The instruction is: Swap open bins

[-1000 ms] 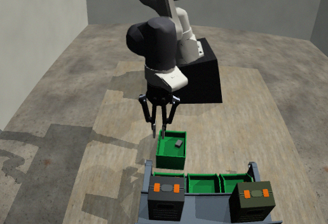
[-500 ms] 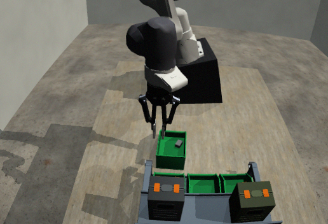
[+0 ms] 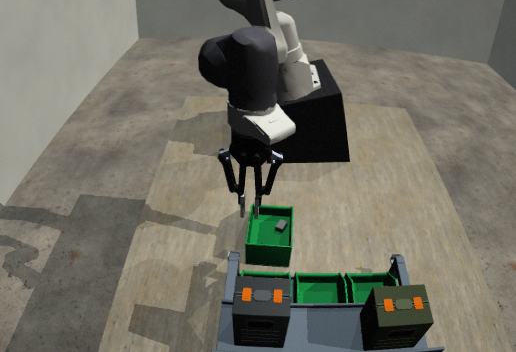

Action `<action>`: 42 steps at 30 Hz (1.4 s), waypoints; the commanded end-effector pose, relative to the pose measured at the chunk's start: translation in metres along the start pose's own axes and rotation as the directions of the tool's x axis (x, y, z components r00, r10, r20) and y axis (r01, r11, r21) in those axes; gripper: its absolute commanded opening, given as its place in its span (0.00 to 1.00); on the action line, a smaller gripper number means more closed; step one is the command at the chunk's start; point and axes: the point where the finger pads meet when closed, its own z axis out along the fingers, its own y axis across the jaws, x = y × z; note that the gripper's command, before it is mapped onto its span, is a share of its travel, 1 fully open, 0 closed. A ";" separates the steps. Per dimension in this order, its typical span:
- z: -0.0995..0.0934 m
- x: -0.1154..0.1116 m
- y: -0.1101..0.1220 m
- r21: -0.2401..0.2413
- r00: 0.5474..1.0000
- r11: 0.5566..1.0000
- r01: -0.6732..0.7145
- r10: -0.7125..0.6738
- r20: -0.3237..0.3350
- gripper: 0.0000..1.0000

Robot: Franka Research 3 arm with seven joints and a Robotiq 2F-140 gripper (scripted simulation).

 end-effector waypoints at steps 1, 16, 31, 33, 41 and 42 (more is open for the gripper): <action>0.000 0.001 -0.001 0.001 1.000 1.000 -0.004 0.004 -0.002 0.15; 0.000 0.001 -0.001 0.001 1.000 1.000 -0.004 0.004 -0.002 0.15; 0.003 0.001 -0.001 0.001 1.000 1.000 -0.004 0.004 -0.002 0.15; 0.005 0.001 -0.001 0.001 1.000 1.000 -0.004 0.004 -0.002 0.15; 0.012 0.001 -0.001 0.001 1.000 1.000 -0.004 0.004 -0.002 0.15; 0.014 0.001 -0.001 0.001 1.000 1.000 -0.004 0.004 -0.002 0.15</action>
